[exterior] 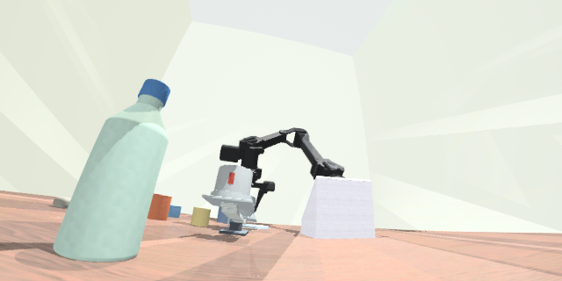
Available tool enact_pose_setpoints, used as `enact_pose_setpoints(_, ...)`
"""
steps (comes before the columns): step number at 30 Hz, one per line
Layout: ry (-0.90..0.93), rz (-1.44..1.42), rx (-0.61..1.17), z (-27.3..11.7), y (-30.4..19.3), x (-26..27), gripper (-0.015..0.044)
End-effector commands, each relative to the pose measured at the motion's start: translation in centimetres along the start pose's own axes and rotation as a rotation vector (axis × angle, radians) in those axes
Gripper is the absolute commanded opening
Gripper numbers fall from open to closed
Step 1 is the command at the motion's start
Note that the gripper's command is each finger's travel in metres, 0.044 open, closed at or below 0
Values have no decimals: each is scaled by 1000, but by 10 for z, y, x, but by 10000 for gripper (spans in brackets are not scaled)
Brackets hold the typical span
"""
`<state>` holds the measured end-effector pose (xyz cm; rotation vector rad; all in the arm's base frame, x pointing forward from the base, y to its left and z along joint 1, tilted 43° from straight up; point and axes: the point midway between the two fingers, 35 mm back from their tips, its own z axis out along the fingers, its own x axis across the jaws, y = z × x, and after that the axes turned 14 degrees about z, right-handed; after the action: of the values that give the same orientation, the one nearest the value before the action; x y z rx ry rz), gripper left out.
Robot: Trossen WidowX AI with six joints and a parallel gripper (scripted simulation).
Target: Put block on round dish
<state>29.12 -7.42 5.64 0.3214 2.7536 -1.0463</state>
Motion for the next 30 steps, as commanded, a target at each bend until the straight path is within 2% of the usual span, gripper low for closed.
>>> enact_pose_setpoints(1,-6,8,-7,-7,1,-3,0)
enact_pose_setpoints(30,-3,8,-14,-42,5,-7,0)
